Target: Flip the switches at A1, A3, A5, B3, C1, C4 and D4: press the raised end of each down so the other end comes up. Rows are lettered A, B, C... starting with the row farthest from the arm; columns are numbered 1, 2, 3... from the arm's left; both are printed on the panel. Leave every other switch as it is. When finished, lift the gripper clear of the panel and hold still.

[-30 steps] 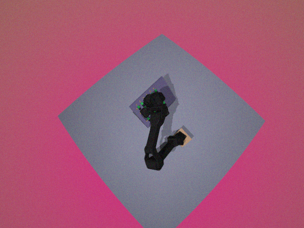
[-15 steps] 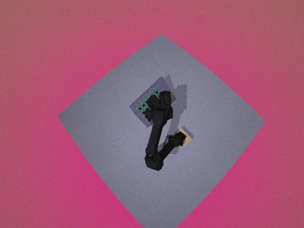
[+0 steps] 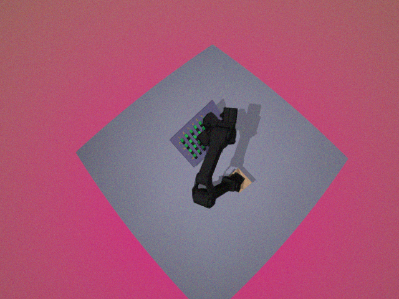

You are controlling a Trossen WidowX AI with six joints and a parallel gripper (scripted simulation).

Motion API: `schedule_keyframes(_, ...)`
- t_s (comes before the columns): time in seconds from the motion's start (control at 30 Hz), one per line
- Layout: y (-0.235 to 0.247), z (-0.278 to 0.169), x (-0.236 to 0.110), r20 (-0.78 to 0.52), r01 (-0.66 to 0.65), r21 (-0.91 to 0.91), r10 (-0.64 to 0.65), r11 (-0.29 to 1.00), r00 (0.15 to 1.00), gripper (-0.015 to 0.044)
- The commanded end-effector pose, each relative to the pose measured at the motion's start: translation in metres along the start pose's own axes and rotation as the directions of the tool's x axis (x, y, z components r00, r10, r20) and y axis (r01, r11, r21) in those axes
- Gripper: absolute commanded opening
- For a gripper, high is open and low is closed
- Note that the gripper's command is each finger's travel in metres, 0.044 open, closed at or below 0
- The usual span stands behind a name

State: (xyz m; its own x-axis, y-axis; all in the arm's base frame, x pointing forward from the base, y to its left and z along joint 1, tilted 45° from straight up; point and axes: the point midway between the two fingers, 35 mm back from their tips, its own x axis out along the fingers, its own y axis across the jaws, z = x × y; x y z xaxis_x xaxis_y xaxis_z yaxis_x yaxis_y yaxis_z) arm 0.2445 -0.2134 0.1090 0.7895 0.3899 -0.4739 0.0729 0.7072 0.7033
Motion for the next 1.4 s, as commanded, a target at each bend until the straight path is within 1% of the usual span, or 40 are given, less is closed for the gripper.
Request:
schedule_keyframes(0.0,-0.005,0.004,0.007,-0.002,-0.002,-0.013,0.002,1.0,1.0,0.0)
schedule_keyframes(0.07,-0.005,0.005,0.026,-0.016,-0.002,-0.013,0.002,1.0,1.0,0.0)
schedule_keyframes(0.13,-0.005,0.005,0.034,-0.02,-0.003,-0.014,0.003,1.0,1.0,0.0)
schedule_keyframes(0.37,-0.005,0.005,0.035,-0.02,-0.003,-0.014,0.003,1.0,1.0,0.0)
schedule_keyframes(0.47,-0.004,0.005,0.043,-0.02,-0.004,-0.014,0.004,1.0,1.0,0.0)
schedule_keyframes(0.9,-0.004,0.006,0.058,-0.019,-0.004,-0.014,0.004,1.0,1.0,0.0)
schedule_keyframes(1.37,-0.004,0.006,0.058,-0.019,-0.004,-0.014,0.004,1.0,1.0,0.0)
